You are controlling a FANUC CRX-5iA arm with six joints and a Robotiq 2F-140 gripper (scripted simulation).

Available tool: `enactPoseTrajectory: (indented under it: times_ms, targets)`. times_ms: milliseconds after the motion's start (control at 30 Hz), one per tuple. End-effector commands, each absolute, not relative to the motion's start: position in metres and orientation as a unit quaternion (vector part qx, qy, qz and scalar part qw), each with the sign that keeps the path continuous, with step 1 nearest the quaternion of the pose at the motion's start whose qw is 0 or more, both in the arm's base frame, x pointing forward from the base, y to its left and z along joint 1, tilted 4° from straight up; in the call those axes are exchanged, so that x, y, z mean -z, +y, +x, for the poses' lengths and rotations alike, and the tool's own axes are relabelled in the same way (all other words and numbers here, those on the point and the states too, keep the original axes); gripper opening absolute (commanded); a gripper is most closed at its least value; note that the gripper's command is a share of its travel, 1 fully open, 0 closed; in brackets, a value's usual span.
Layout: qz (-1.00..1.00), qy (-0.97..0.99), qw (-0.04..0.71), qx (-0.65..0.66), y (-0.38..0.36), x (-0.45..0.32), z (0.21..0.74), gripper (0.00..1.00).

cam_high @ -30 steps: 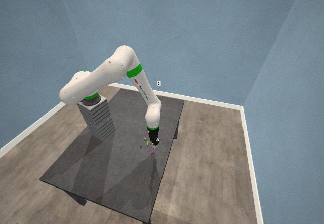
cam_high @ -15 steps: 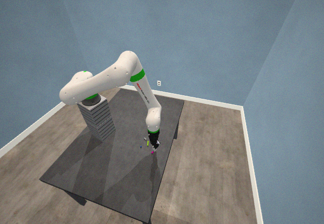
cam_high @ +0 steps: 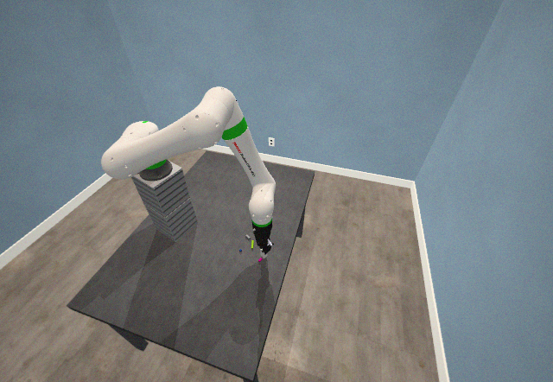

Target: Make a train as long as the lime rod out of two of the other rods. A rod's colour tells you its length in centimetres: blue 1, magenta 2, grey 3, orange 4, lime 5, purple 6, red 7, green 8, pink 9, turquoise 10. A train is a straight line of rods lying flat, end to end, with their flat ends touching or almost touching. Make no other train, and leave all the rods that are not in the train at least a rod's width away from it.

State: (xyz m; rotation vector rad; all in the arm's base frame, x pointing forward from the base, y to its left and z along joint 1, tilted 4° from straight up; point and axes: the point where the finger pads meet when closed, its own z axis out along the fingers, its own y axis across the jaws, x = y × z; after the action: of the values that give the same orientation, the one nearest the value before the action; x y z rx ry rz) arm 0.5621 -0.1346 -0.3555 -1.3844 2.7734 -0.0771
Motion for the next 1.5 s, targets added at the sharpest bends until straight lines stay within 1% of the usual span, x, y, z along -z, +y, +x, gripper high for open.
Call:
enactPoseTrajectory:
  times_ms: [0,1467]
  targets:
    - [-0.446,0.894,0.021,0.025,-0.135,0.355,0.562,0.03]
    - [-0.446,0.894,0.021,0.025,-0.135,0.367,0.563,0.03]
